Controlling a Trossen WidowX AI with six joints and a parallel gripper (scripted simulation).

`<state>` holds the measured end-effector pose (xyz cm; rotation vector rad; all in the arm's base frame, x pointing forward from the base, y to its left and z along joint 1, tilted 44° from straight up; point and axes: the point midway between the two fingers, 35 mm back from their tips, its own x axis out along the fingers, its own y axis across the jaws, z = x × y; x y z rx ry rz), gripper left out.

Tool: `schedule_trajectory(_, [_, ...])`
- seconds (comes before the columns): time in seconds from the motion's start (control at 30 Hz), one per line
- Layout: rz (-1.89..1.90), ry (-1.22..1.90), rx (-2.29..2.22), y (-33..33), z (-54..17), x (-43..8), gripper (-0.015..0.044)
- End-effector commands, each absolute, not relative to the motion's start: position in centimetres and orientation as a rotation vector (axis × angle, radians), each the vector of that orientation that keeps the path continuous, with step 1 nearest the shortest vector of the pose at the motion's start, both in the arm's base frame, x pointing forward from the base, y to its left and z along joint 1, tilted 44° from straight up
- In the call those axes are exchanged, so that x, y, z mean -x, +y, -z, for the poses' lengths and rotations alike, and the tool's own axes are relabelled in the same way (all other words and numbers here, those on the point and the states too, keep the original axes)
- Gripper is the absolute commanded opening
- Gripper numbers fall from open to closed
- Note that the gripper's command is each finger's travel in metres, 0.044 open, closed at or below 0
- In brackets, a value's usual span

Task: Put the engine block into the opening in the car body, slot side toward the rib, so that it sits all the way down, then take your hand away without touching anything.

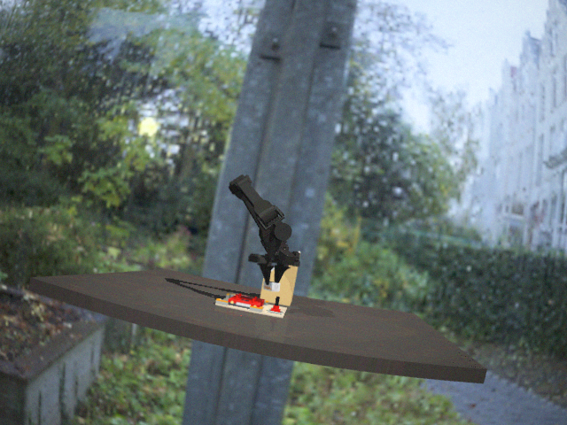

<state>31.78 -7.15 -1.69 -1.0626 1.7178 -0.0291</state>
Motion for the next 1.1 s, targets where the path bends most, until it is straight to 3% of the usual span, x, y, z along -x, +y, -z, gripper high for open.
schedule_trajectory(0.0, [0.135,1.688,0.984,-8.2,1.1,-32.0,0.0000])
schedule_trajectory(0.83, [0.666,1.496,0.542,-14.8,-1.6,-32.2,0.0000])
schedule_trajectory(1.03, [0.680,1.488,0.527,-14.8,-1.6,-32.1,0.0157])
schedule_trajectory(1.07, [0.680,1.488,0.527,-14.8,-1.6,-32.1,0.0158])
